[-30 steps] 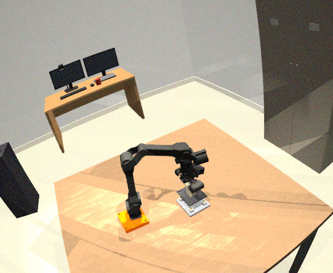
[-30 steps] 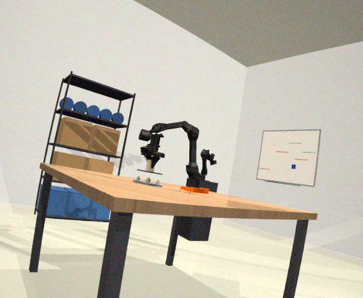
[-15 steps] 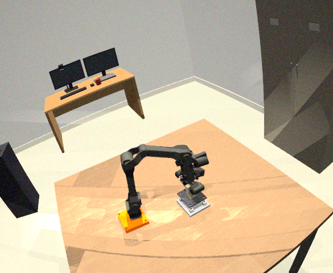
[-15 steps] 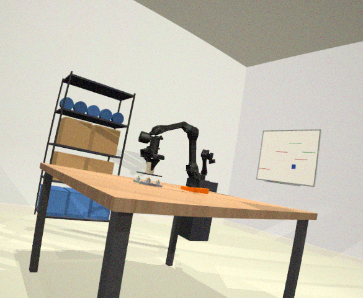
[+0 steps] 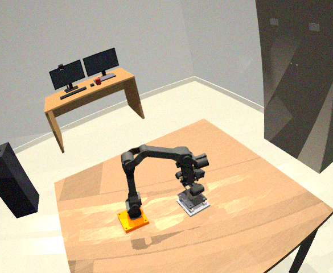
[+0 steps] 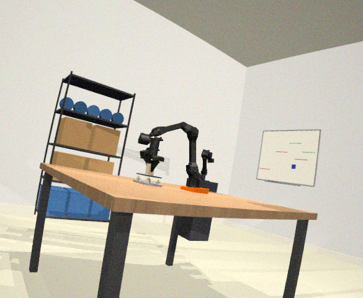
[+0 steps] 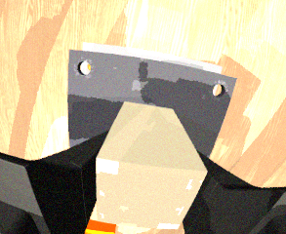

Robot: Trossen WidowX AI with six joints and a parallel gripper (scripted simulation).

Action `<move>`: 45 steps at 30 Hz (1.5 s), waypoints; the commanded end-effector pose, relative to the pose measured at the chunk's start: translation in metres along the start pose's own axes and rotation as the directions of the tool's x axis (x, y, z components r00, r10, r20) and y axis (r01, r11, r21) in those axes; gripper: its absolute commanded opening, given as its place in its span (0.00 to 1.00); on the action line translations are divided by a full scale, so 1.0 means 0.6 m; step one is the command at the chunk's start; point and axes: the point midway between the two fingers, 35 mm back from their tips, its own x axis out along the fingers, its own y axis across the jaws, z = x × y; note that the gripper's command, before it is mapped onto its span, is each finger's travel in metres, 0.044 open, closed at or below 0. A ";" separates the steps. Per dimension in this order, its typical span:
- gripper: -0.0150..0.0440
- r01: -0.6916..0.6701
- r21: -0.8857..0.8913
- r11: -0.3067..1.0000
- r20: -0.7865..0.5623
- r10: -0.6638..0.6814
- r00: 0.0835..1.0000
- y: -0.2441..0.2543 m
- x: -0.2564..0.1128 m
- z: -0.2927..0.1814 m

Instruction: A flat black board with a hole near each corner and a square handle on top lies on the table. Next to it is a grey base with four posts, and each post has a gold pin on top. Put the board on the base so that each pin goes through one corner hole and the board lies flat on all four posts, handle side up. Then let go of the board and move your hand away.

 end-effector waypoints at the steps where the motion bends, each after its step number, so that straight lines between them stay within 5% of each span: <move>1: 0.25 0.000 -0.001 1.000 0.002 0.000 1.000 0.000 -0.002 0.001; 45: 0.25 0.001 0.004 1.000 0.001 -0.001 1.000 0.000 0.020 -0.002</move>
